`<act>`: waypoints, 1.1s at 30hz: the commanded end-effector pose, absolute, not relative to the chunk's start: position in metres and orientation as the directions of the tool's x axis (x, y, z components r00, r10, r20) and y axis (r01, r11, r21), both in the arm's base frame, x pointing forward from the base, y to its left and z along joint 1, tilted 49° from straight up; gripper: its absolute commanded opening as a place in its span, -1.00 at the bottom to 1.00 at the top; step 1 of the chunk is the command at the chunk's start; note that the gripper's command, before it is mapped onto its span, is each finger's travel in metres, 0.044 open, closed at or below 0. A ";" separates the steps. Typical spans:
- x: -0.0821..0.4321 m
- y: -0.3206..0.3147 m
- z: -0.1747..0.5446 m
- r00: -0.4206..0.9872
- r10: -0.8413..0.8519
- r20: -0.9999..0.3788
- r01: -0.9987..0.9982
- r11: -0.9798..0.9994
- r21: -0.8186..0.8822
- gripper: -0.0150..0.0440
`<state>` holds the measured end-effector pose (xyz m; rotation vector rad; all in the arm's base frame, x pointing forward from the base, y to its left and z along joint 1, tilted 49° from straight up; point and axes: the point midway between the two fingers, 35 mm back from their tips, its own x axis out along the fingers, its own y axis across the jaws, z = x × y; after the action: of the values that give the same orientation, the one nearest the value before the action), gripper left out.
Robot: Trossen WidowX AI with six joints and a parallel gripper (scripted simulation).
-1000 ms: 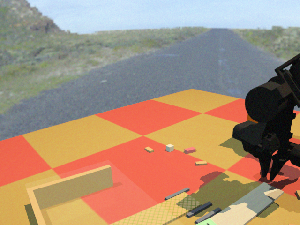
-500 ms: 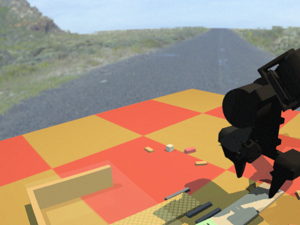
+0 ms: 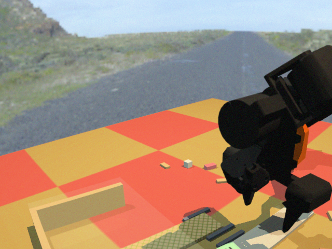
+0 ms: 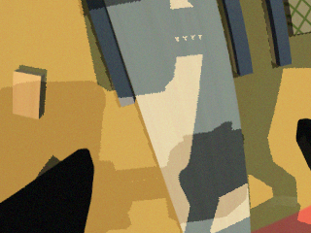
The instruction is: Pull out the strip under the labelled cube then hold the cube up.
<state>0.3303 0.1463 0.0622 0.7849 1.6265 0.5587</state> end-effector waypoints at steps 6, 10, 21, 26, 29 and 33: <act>0.364 0.145 0.065 -0.083 0.753 -0.653 0.183 0.656 0.732 1.00; 0.378 0.145 0.066 -0.082 0.753 -0.653 0.183 0.656 0.732 1.00; 0.417 0.142 0.068 -0.081 0.752 -0.654 0.182 0.656 0.733 1.00; 0.418 0.145 0.066 -0.081 0.752 -0.654 0.181 0.656 0.733 0.64; 0.418 0.148 0.062 -0.081 0.752 -0.654 0.181 0.656 0.732 0.38; 0.418 0.153 0.058 -0.081 0.752 -0.654 0.181 0.656 0.732 0.36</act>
<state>0.4185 0.1490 0.0628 0.7779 1.6089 0.5671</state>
